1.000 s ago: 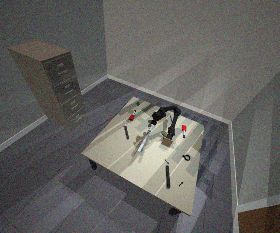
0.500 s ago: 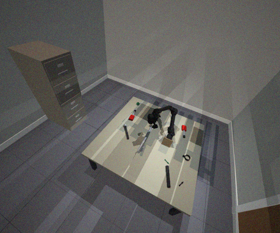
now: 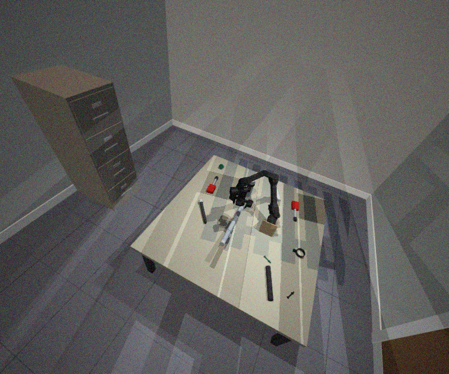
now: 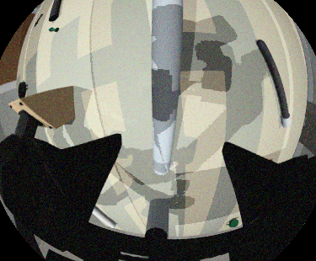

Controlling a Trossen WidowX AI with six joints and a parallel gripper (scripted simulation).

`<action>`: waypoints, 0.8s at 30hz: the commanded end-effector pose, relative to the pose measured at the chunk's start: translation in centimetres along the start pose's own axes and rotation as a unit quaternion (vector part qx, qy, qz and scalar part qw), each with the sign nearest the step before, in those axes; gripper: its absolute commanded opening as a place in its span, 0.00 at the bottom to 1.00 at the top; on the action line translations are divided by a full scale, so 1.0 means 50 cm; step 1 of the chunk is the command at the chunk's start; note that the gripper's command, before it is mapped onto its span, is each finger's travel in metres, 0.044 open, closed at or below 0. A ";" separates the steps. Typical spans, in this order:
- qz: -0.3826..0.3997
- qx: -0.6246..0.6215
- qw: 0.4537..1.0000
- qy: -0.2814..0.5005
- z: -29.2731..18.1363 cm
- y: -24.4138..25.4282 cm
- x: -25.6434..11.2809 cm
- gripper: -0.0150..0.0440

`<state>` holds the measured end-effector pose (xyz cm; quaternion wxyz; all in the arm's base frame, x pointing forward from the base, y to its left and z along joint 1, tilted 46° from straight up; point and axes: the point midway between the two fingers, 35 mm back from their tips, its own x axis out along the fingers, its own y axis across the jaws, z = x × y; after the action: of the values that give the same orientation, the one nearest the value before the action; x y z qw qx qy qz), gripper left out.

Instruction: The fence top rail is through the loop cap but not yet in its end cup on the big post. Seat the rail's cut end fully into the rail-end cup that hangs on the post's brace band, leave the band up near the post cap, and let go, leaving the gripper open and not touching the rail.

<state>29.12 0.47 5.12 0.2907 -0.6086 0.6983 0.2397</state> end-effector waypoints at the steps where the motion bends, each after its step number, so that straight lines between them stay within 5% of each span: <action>1: 0.003 -0.015 1.000 -0.003 0.005 -0.001 0.002 1.00; 24: 0.002 -0.015 1.000 -0.002 0.005 -0.002 0.119 1.00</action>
<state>28.79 -3.25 1.15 0.2864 -0.6101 0.6949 0.2505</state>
